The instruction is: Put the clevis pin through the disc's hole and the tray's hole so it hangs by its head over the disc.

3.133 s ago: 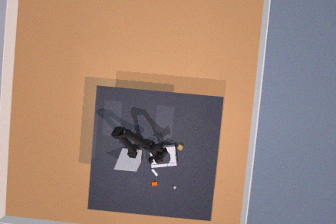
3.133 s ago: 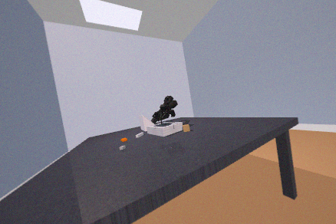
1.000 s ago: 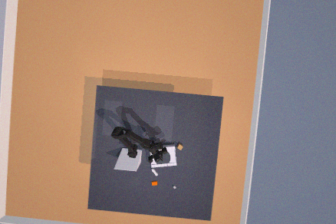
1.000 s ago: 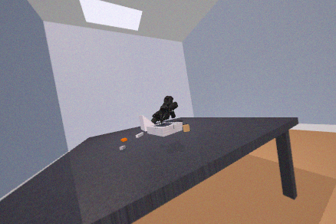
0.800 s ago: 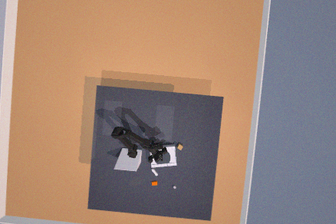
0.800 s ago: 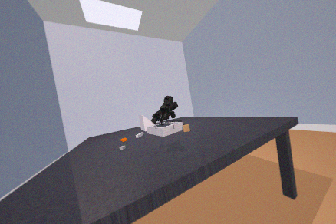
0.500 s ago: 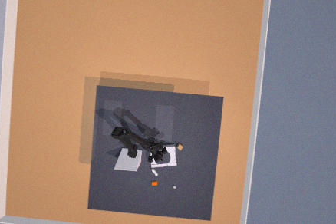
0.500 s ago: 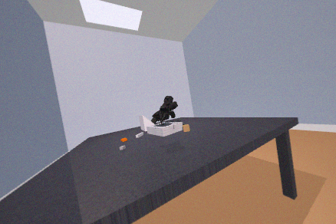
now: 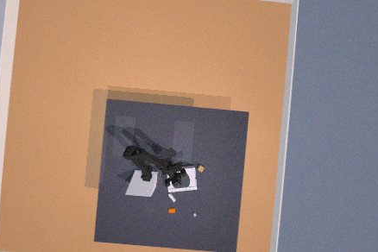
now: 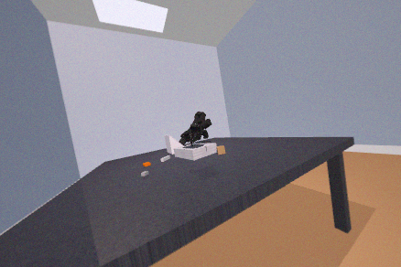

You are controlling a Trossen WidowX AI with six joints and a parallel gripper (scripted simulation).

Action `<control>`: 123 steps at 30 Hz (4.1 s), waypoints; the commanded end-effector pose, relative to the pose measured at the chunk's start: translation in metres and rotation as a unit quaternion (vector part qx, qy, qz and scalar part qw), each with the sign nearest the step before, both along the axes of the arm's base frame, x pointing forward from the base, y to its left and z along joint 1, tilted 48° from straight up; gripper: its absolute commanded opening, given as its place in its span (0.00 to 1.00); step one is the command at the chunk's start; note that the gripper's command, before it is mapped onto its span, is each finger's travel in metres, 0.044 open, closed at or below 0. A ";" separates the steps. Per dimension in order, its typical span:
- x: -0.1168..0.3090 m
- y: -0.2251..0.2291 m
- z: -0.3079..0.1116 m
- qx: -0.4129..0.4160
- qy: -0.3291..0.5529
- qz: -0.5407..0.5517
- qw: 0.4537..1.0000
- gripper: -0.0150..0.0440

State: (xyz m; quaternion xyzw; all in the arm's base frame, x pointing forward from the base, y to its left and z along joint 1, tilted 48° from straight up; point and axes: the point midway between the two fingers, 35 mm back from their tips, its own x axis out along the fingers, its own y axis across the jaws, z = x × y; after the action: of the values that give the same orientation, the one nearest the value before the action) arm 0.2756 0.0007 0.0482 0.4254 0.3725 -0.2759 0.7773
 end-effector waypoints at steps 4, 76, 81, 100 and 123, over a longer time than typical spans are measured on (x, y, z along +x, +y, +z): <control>0.003 0.002 0.001 0.002 -0.003 -0.002 1.000 0.25; 0.021 0.009 0.007 0.002 -0.004 -0.002 1.000 0.25; 0.022 0.009 0.008 0.002 -0.004 -0.002 1.000 0.25; 0.027 0.012 0.010 0.002 -0.004 -0.002 1.000 0.25; 0.031 0.014 0.012 0.002 -0.004 -0.002 1.000 0.25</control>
State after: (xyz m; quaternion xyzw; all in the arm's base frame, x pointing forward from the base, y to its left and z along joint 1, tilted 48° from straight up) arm 0.3053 0.0135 0.0594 0.4267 0.3693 -0.2765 0.7778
